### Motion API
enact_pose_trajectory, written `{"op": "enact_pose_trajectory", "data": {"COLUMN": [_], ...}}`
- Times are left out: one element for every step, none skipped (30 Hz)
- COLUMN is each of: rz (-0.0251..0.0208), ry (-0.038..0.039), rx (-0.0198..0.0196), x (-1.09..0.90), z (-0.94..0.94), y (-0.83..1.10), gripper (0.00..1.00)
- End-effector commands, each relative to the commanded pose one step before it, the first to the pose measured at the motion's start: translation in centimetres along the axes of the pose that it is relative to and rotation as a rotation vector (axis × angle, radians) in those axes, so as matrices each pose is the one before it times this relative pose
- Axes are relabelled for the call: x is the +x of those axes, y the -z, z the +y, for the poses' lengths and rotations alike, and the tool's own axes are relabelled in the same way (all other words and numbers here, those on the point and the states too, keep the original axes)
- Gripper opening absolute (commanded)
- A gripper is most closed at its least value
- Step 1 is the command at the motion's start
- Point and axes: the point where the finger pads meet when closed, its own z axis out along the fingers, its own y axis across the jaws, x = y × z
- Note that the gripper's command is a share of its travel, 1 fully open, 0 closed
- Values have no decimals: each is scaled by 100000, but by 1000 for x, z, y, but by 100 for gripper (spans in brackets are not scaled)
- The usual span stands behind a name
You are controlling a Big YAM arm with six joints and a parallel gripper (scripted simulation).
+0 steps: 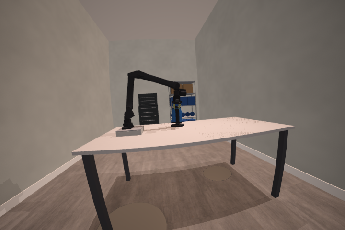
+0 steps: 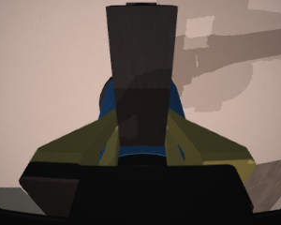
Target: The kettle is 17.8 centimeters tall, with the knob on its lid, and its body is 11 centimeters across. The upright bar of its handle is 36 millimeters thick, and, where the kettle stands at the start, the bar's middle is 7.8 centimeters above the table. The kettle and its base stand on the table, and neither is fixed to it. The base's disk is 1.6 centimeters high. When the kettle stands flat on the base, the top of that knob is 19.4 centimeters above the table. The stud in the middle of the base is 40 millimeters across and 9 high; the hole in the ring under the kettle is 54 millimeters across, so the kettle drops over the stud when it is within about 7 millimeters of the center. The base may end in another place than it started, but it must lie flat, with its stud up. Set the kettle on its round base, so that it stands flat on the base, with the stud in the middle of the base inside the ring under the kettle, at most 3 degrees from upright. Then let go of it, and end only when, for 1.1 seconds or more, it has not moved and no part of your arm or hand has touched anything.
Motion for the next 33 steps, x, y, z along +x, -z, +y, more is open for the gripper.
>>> {"op": "enact_pose_trajectory", "data": {"rz": [2510,169,81,-61,-56,-50,-26,88,0,0,626,8,-62,-93,-112,-105,-87,-69,18,25,44,78,45,-12,-42,0,0,-68,9,17,90,60,15], "ry": [-1199,2,0,-2,-2,-1,-1,1,0,0,-381,125,257,4,-2,-2,-2,-1,0,0,1,1,1,0,-1,0,0,-631,97,118,118,93,12], "rx": [-9152,-514,-200,283,258,228,142,-238,0,0,-2070,69,319,349,400,370,344,245,21,-51,-114,-218,-118,52,142,0,0,109,5,8,-39,-59,-40], "x": [1797,168,161,163,172,166,137,125,0,0,-84,174,237,108,92,85,80,77,82,65,53,47,42,37,33,0,0,-286,72,80,85,64,15], "z": [2310,-48,-41,-6,55,57,-17,-34,0,0,-12,-46,-52,1,-17,-16,-15,3,29,3,-16,-16,-13,-9,-6,0,0,97,-22,-25,-28,-22,-5], "y": [4190,309,144,-154,-262,-254,-64,161,0,0,1116,-2,-151,-194,-181,-167,-154,-142,-81,8,78,131,76,-15,-65,0,0,-54,6,5,38,42,24], "gripper": [0,0,0,0,0,0,0,0,0,0,0,0,0,0,0,0,0,0,0,0,0,0,0,0,0,0,0,0,0,0,0,0,0]}}
